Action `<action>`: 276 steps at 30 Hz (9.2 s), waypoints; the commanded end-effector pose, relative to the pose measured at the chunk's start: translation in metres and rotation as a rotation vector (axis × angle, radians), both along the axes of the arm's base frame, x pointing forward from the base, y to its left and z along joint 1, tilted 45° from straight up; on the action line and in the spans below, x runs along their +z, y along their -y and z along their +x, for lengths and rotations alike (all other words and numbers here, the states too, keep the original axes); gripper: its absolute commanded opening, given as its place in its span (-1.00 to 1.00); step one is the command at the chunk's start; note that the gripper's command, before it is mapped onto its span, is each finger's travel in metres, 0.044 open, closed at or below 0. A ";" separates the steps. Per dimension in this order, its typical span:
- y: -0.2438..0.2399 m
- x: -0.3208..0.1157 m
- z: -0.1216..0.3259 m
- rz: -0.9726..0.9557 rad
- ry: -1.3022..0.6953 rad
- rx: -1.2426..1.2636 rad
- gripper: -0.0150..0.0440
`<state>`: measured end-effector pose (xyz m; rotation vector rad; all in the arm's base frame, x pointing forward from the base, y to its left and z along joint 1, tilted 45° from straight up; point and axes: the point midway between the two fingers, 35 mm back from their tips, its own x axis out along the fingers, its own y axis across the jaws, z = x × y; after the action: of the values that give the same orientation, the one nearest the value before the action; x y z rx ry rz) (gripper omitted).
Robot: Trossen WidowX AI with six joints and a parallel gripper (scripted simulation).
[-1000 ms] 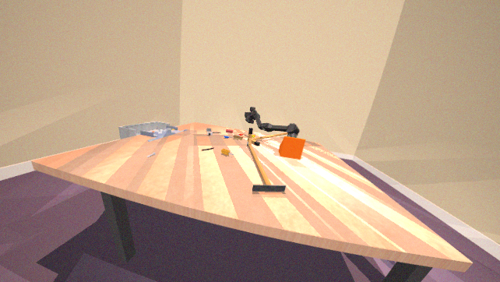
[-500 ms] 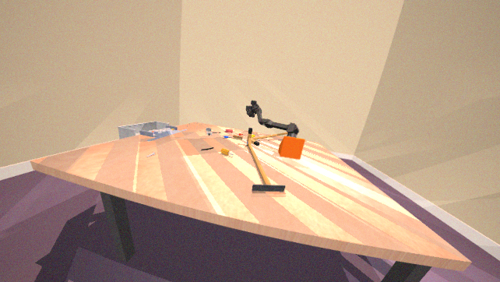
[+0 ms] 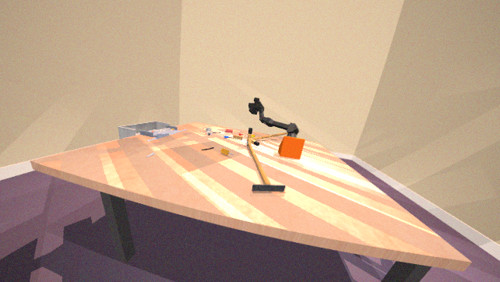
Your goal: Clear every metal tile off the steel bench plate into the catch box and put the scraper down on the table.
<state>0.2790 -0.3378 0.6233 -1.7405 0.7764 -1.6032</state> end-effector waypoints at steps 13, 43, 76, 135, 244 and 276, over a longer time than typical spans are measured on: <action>-0.043 0.062 -0.085 -0.185 0.132 -0.066 1.00; -0.164 0.133 -0.219 -0.561 0.307 -0.221 1.00; -0.338 0.143 -0.335 -0.991 0.465 -0.443 1.00; -0.647 -0.005 -0.404 -1.763 0.720 -0.923 1.00; -0.768 -0.477 -0.202 -3.032 1.730 -1.567 1.00; -0.725 -0.534 -0.168 -3.158 2.104 -1.502 1.00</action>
<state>0.1101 0.3885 0.0896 -1.0226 1.0946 0.7635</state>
